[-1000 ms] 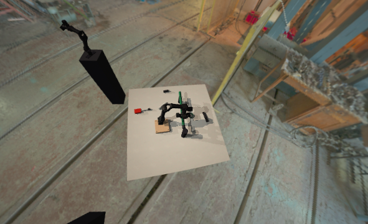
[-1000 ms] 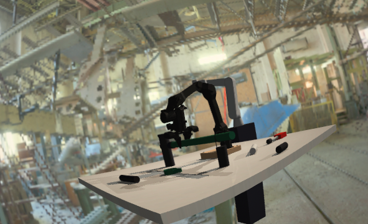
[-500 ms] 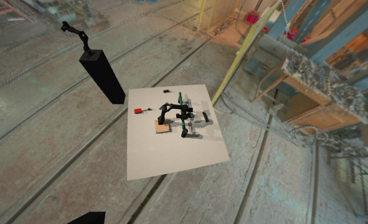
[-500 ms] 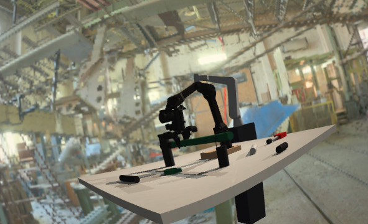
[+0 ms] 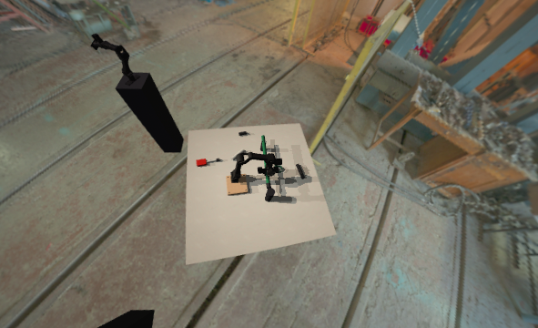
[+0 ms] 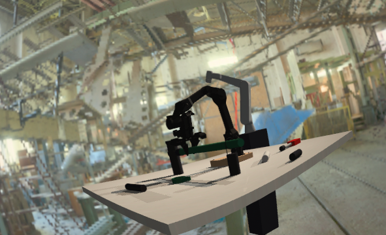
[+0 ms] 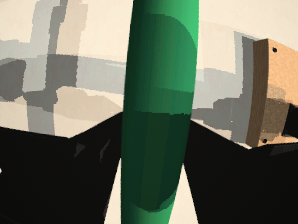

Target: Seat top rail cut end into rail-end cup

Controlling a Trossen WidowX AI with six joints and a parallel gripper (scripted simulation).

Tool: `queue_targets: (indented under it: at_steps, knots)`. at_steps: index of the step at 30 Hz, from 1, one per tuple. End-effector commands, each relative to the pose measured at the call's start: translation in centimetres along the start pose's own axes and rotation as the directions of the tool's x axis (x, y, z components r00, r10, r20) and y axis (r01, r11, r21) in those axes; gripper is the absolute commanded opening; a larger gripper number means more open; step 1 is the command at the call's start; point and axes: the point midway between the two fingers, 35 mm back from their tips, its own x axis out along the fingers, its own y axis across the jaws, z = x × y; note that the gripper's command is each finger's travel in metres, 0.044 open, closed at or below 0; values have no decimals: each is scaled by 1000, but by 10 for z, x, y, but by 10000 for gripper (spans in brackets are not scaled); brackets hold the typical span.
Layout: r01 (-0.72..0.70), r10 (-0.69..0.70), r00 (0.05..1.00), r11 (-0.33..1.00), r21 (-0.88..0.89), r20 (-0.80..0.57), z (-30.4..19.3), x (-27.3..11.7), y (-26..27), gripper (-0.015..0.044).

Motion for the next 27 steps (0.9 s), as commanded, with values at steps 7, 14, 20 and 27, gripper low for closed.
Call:
queue_targets:
  at_steps: [7,14,20,27]
  knots:
    - [0,0,1000,1000,0,0,-1,0,0,157]
    - [0,0,1000,1000,0,-1,-4,-6,0,341]
    - [0,0,1000,1000,0,-2,-17,-27,1,440]
    - [1,-1,1000,1000,0,-3,-30,-48,-1,440]
